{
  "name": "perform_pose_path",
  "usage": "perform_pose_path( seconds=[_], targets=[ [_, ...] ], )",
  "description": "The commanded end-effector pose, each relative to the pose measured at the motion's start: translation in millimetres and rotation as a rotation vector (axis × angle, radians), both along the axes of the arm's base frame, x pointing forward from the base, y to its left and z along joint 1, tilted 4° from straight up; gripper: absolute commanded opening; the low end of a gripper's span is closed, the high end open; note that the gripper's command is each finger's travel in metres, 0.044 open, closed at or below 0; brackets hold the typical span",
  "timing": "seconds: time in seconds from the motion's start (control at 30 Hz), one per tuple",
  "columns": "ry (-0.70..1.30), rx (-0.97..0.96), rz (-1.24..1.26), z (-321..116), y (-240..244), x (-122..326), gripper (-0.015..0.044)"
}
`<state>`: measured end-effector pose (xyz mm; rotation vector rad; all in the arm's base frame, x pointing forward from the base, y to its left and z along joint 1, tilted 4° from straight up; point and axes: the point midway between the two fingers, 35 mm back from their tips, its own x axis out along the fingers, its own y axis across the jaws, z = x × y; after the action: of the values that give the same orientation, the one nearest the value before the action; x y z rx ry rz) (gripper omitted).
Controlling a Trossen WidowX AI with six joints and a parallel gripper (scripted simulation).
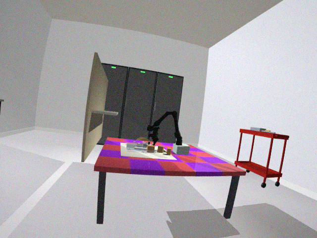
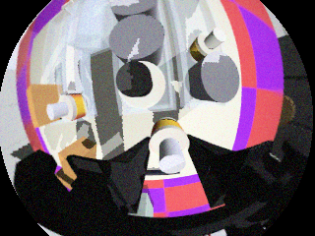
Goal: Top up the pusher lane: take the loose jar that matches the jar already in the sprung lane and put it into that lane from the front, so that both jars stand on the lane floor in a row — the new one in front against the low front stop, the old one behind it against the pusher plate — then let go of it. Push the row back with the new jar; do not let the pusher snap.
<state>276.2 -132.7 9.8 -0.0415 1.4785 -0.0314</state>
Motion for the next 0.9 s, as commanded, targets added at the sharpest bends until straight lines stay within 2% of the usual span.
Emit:
perform_pose_path(
  seconds=[0.0, 0.2, 0.5, 0.7, 0.87],
  targets=[
    [0.040, -0.009, -0.045, -5, -15, -15, 0.0000],
    [0.031, 0.004, -0.023, 20, -9, -9, 0.0000],
    [0.004, 0.036, 0.036, 84, 12, -4, 0.0000],
    [0.003, 0.037, 0.037, 84, 16, -3, 0.0000],
    [0.003, 0.040, 0.037, 75, 39, 3, 0.0000]
  ],
)
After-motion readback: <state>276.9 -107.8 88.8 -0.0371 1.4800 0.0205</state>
